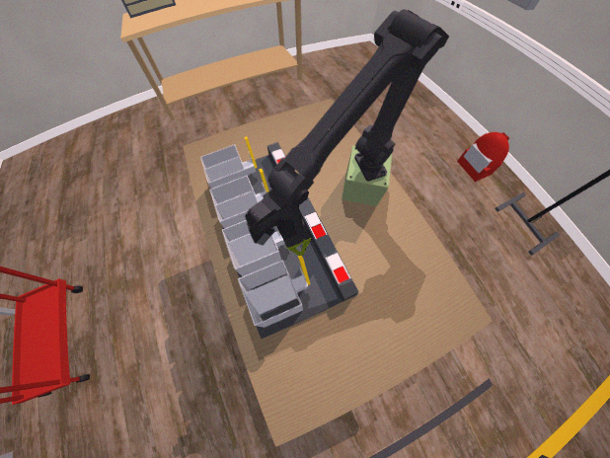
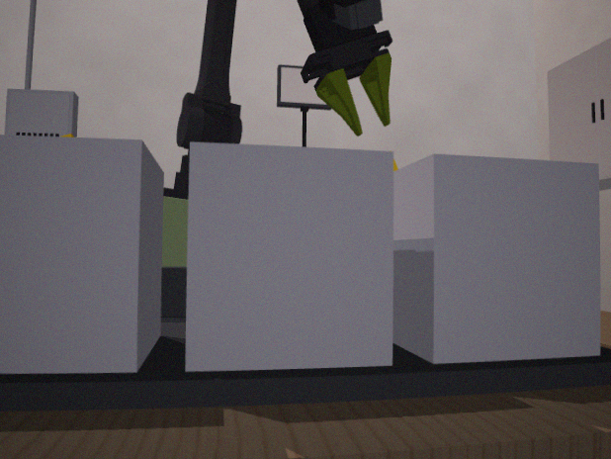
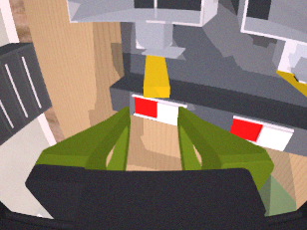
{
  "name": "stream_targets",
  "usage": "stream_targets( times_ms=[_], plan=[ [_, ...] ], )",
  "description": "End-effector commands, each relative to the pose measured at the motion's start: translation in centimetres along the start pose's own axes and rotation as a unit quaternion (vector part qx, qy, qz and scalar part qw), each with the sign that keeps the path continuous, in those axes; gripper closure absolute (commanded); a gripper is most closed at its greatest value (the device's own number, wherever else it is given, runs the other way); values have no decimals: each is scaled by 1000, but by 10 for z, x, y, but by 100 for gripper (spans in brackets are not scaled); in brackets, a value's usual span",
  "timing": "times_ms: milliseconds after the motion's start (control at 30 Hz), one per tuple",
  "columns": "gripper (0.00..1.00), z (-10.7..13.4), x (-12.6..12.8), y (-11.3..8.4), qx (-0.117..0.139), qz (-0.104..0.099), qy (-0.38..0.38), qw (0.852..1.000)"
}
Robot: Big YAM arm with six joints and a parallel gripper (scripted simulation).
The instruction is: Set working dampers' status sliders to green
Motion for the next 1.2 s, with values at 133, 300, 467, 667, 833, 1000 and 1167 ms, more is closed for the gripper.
stream_targets(
  times_ms=[133, 300, 467, 667, 833, 1000, 1167],
  plan=[
    [64, -4, 3, -3, -11, -8, -10, 1000],
    [64, -4, 3, -3, -11, -8, -10, 1000],
    [64, -3, 0, 6, -1, -4, -4, 1000],
    [64, -1, 3, 5, -4, -7, -2, 1000],
    [64, -1, 2, 17, 4, -3, 0, 1000],
    [64, -1, 1, 25, 3, -2, 0, 1000],
    [64, -1, 1, 33, 3, -1, 0, 1000]
  ],
)
Point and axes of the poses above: the point where the finger pads meet when closed, its own y axis out along the fingers, its own x axis across the jaws, z = x × y, the point moved 10 cm from there along -y, back along the fingers, and after that the axes turned 7 degrees about y, right-handed, at the moved point
